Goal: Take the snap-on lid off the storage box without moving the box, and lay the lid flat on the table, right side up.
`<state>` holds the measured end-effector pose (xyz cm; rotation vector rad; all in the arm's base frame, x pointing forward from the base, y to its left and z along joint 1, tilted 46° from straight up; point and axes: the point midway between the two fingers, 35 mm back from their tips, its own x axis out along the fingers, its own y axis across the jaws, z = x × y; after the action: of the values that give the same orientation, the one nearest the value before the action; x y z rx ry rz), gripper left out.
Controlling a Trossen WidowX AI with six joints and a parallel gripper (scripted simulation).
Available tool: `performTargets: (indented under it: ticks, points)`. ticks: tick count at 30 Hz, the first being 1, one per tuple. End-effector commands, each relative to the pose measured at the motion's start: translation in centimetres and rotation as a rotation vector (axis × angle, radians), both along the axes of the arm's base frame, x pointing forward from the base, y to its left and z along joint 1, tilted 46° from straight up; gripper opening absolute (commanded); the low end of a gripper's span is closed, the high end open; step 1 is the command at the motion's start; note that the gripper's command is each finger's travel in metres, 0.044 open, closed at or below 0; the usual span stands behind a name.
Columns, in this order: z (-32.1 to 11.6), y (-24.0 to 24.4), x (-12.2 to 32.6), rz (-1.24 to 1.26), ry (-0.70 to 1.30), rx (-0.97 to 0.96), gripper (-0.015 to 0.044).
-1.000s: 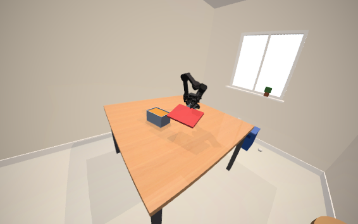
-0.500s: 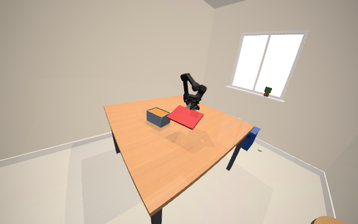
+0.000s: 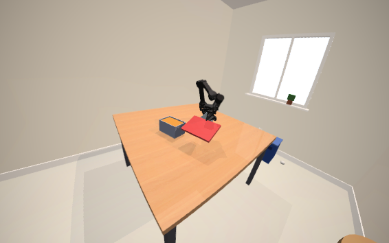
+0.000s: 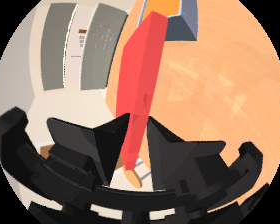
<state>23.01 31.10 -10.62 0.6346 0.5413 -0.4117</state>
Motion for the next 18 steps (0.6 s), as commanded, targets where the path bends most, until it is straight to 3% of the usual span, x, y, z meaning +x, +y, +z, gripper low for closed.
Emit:
performTargets:
  ticks: [1,18]
  points:
    - [-0.11,-0.13,0.11,0.002,-0.007,0.002,0.0]
    - [-1.09,-1.07,0.27,0.002,-0.007,0.002,0.0]
